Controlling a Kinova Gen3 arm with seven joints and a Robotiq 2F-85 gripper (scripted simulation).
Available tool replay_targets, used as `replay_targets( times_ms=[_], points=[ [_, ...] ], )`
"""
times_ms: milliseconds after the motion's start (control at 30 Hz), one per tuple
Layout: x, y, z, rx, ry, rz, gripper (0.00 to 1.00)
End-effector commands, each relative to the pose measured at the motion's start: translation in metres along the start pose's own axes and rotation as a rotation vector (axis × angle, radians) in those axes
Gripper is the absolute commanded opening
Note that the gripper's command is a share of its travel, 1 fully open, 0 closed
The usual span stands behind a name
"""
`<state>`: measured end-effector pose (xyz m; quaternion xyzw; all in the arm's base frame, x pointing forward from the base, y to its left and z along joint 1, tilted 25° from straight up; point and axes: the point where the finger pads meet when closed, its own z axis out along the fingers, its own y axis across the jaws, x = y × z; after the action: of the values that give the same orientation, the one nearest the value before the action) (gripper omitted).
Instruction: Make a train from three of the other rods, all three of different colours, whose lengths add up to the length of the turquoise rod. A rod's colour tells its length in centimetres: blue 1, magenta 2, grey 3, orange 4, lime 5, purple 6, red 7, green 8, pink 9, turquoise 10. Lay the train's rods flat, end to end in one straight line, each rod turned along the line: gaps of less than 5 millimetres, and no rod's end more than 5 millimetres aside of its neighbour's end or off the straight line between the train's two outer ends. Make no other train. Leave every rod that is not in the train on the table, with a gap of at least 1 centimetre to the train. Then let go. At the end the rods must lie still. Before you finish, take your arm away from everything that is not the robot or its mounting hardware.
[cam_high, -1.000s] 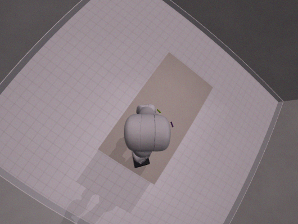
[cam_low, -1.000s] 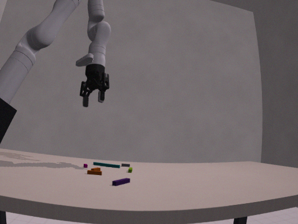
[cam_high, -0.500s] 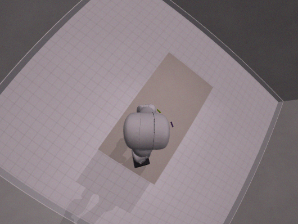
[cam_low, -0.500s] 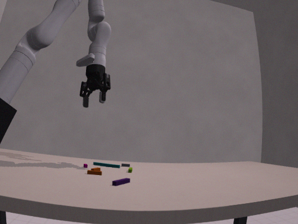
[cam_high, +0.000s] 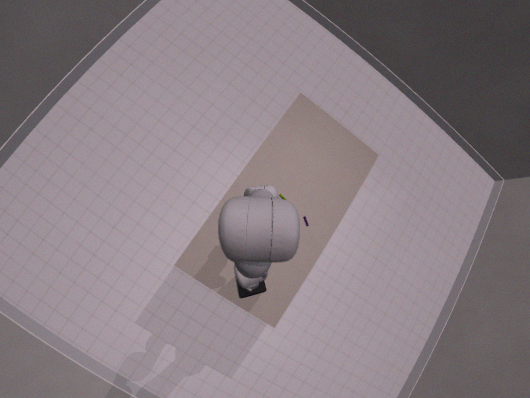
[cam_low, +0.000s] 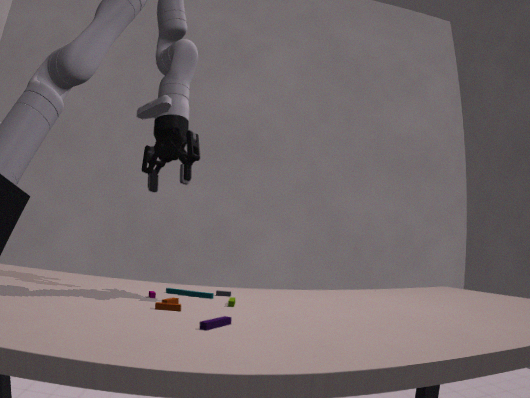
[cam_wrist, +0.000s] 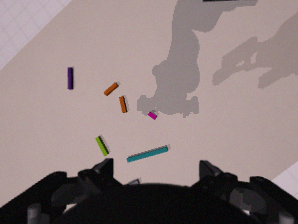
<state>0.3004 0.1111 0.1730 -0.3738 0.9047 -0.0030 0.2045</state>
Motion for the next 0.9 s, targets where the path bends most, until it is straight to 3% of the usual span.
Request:
replay_targets(
  times_ms=[0,867],
  points=[
    [0.0016,-0.0034,0.0024,0.004,0.001,-0.021,1.00],
    [0.0035,-0.0114,0.0070,0.020,0.007,-0.107,1.00]
  ],
)
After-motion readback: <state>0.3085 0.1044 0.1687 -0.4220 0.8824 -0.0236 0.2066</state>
